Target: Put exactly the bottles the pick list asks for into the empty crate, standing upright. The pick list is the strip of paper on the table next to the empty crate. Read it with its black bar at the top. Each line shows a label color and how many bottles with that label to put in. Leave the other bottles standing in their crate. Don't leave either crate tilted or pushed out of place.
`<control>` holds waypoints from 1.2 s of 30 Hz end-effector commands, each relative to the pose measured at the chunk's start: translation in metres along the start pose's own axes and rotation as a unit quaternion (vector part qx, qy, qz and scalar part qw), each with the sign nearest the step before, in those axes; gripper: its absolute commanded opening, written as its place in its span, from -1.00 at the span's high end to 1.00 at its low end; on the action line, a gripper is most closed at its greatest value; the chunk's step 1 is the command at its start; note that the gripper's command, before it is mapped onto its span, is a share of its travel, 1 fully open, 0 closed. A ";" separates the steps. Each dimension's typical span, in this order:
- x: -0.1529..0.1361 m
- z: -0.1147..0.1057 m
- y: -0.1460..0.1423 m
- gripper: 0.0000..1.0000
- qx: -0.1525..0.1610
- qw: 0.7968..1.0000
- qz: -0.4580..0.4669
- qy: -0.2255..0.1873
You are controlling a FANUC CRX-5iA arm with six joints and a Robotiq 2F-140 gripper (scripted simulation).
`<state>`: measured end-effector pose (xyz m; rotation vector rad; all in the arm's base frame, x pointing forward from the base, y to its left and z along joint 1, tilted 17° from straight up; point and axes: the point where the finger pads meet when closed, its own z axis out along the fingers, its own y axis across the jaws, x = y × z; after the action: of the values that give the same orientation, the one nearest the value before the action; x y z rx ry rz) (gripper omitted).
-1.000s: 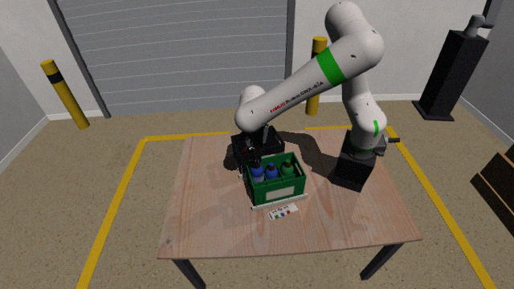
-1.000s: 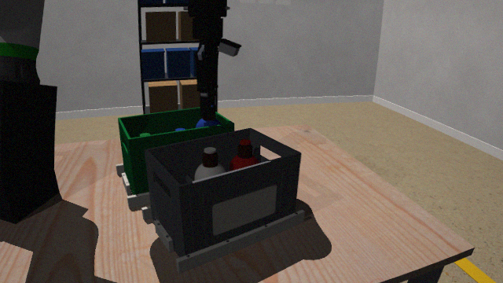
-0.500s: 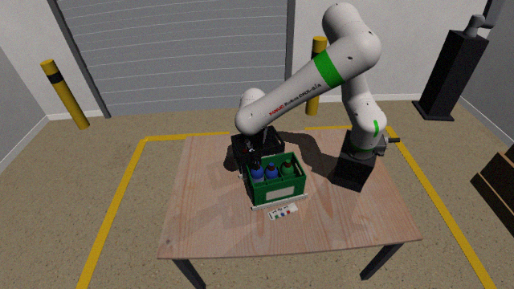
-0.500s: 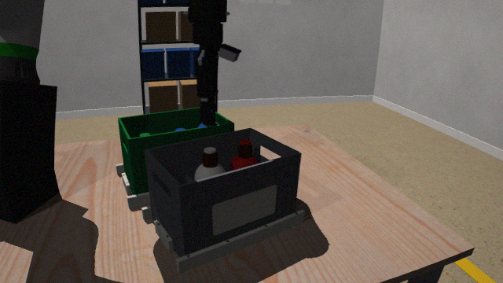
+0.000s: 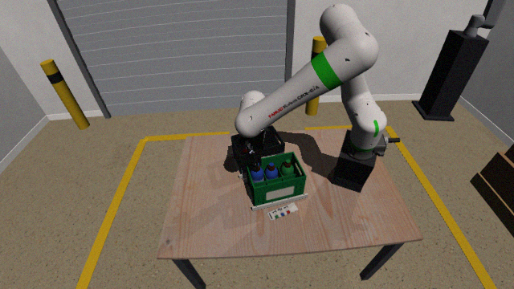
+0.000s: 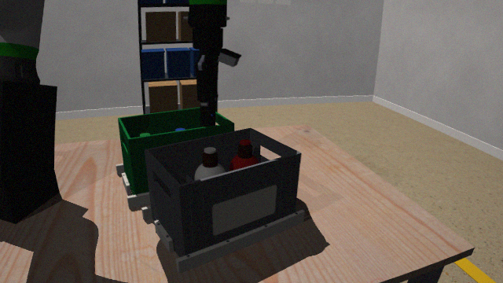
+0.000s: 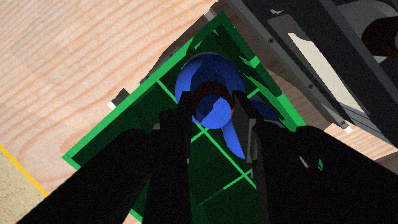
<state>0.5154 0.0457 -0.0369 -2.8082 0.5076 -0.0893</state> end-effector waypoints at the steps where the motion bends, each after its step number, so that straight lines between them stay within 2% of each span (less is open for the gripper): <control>1: 0.001 0.000 0.000 0.80 0.000 1.000 0.000 0.001; 36: 0.001 0.016 0.000 0.80 0.000 1.000 0.000 0.001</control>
<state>0.5171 0.0499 -0.0522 -2.8082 0.5076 -0.0891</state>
